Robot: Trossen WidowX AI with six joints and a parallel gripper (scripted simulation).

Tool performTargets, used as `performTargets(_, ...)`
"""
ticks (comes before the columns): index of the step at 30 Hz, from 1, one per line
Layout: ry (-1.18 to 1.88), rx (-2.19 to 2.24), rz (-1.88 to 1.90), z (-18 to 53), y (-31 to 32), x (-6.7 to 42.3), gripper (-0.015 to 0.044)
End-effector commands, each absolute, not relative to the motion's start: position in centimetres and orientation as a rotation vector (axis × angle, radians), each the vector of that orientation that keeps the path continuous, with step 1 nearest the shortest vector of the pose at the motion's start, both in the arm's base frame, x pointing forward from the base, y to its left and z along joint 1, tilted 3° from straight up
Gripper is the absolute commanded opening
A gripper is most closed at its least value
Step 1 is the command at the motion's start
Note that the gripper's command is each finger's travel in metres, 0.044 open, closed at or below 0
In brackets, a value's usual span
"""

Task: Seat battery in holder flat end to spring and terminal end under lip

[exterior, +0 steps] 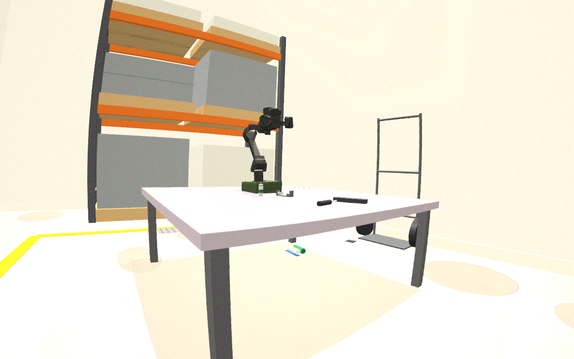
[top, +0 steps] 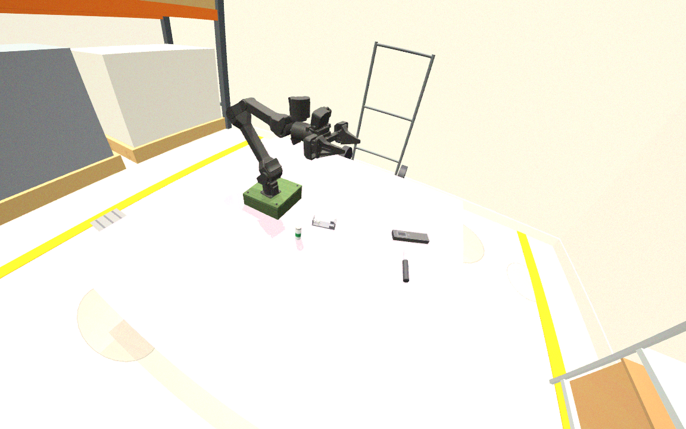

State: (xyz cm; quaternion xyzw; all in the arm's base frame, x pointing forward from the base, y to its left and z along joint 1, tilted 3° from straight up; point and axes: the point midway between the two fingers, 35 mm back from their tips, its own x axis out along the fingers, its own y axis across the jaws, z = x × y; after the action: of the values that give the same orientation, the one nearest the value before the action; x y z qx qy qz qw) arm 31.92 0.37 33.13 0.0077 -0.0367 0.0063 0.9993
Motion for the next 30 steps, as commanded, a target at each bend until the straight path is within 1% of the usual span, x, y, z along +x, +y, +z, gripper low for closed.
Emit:
performTargets(1,-0.056,0.003,0.009,32.8,0.3,32.0,0.0374)
performTargets(3,0.083,-0.095,-0.009,29.9,-0.3,32.8,0.0321)
performTargets(5,0.306,-0.245,-0.009,25.3,-1.3,33.1,0.0269)
performTargets(7,0.531,-0.385,0.027,21.0,-2.3,32.4,0.0216)
performTargets(11,0.914,-0.592,0.177,14.6,-3.7,29.1,0.0111)
performTargets(15,1.230,-0.723,0.412,10.7,-4.4,24.4,0.0006)
performTargets(19,1.462,-0.779,0.686,9.2,-4.6,19.7,0.0000)
performTargets(30,1.472,-0.780,0.701,8.6,-4.6,19.6,0.0000)
